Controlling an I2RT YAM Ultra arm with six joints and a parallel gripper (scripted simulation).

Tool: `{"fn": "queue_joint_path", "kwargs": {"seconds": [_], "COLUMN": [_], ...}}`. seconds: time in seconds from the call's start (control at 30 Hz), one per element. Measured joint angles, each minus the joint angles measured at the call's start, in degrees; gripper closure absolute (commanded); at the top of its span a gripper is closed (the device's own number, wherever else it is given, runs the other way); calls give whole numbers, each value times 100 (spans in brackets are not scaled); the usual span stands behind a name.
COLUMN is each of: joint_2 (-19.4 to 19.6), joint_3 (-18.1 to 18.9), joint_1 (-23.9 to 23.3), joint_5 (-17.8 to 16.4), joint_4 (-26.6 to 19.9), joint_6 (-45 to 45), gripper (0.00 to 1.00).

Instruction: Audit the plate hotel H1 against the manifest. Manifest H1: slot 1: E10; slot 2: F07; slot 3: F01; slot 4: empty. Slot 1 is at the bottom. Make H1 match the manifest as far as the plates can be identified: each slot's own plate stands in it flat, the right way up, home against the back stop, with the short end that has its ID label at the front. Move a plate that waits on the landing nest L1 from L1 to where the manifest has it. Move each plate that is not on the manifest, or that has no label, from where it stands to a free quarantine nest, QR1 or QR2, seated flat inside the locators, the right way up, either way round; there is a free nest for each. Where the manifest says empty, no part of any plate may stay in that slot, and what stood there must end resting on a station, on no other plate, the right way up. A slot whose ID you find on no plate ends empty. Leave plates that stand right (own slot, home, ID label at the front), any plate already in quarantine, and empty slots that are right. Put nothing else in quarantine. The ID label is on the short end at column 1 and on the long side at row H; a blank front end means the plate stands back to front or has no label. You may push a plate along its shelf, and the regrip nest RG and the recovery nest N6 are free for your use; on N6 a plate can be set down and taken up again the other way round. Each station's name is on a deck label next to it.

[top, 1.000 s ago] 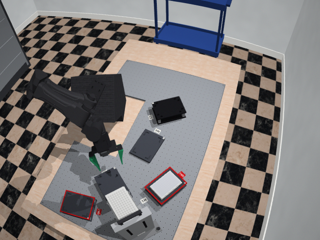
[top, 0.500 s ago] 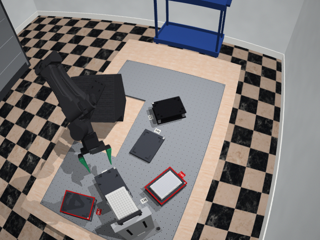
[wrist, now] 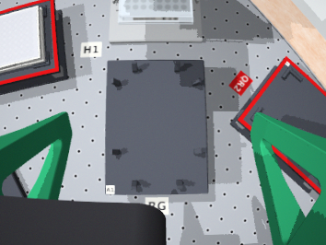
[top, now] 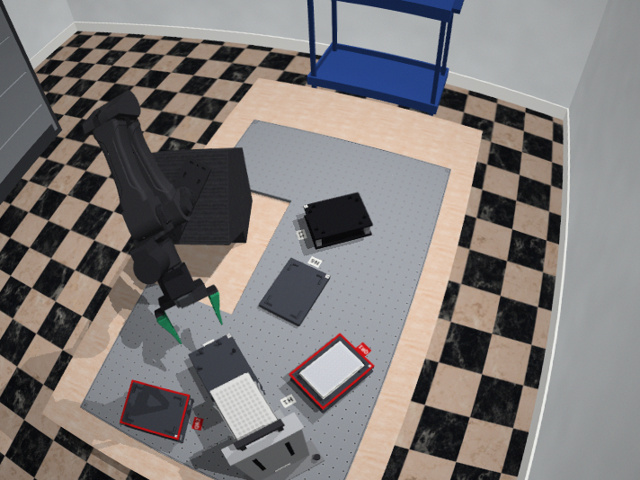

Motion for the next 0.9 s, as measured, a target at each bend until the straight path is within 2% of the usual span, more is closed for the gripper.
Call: {"fn": "queue_joint_path", "kwargs": {"seconds": [0.2,0.43,0.63,0.9], "joint_2": [0,-83,-354,-551], "joint_3": [0,151,522,962], "joint_1": [0,160,599,1335], "joint_5": [-118,-31,275,903], "joint_4": [0,-284,-726,-1325], "joint_6": [0,2,31,72], "gripper": [0,0,0,0]}}
